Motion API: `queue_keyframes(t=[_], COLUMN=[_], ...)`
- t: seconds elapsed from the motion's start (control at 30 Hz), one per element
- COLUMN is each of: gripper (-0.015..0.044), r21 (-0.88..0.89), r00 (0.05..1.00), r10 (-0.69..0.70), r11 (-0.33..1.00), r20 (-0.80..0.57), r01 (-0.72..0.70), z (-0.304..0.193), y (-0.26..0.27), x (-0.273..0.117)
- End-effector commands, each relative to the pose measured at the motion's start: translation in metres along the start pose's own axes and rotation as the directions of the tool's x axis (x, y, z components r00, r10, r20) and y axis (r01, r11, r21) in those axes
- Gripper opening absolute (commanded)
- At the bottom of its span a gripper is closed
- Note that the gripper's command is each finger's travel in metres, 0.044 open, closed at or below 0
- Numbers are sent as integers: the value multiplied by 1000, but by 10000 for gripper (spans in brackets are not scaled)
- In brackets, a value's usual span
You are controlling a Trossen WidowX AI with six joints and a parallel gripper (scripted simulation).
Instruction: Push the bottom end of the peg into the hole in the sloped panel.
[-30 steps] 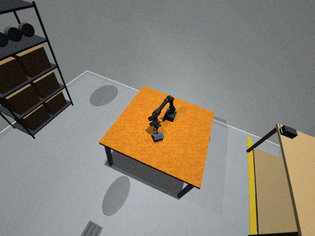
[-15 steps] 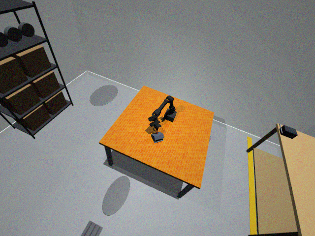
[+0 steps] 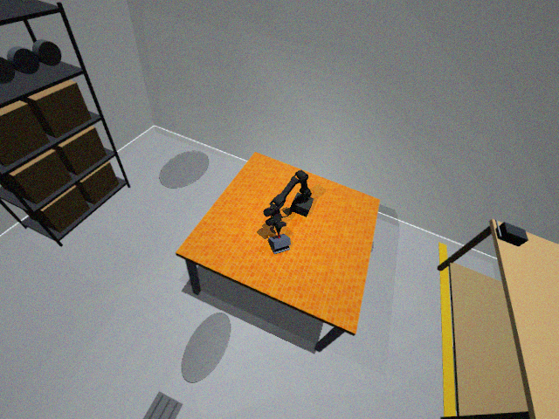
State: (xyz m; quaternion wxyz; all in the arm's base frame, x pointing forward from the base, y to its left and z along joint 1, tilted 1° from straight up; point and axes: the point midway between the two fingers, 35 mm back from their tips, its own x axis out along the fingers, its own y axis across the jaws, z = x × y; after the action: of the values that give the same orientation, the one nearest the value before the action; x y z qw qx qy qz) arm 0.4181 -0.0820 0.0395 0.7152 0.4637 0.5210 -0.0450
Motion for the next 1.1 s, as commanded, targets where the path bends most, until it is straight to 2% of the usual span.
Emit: queue_keyframes(t=[0.0,1.07], gripper=[0,0], r21=[3,3], r00=[1000,1000], r10=[-2,-1], r11=[1000,1000], r20=[1,1], r01=[2,1], z=[0,0], y=[-1,1], x=[2,18])
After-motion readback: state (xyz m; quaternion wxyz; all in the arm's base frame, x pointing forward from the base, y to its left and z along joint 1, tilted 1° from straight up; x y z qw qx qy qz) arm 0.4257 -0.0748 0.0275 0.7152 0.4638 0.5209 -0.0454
